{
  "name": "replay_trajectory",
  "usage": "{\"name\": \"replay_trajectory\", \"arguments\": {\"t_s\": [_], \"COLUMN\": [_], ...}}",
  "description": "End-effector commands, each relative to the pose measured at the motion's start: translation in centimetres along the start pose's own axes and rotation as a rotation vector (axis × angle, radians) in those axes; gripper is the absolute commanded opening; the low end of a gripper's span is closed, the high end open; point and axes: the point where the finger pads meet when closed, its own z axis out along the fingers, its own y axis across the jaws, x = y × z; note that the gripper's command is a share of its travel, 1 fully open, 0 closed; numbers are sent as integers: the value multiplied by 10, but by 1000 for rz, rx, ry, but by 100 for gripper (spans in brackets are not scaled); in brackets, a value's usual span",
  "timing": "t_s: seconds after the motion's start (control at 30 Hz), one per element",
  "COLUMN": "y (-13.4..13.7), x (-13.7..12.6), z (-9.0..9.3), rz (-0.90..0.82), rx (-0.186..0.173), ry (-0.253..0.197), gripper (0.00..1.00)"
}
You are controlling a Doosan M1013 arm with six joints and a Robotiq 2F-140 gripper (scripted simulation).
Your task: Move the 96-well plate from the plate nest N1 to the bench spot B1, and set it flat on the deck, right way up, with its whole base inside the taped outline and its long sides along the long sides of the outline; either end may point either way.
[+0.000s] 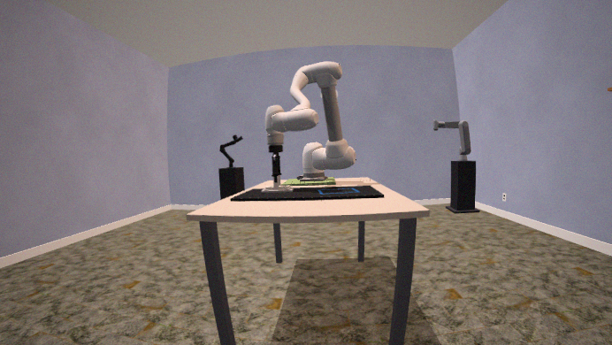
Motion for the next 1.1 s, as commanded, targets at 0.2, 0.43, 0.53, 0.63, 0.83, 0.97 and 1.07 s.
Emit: {"name": "replay_trajectory", "arguments": {"t_s": [0.2,0.43,0.53,0.63,0.83,0.97,1.07], "y": [1,1,1,1,1,1,1], "x": [-3,-3,-3,-3,-3,-3,-3], "z": [-16,-24,-29,-34,-41,-48,-53], "rz": [-2,-2,-2,-2,-2,-2,-2], "rx": [-1,-1,-1,-1,-1,-1,-1], "ry": [0,0,0,0,0,0,0], "gripper": [0,0,0,0,0,0,0]}}
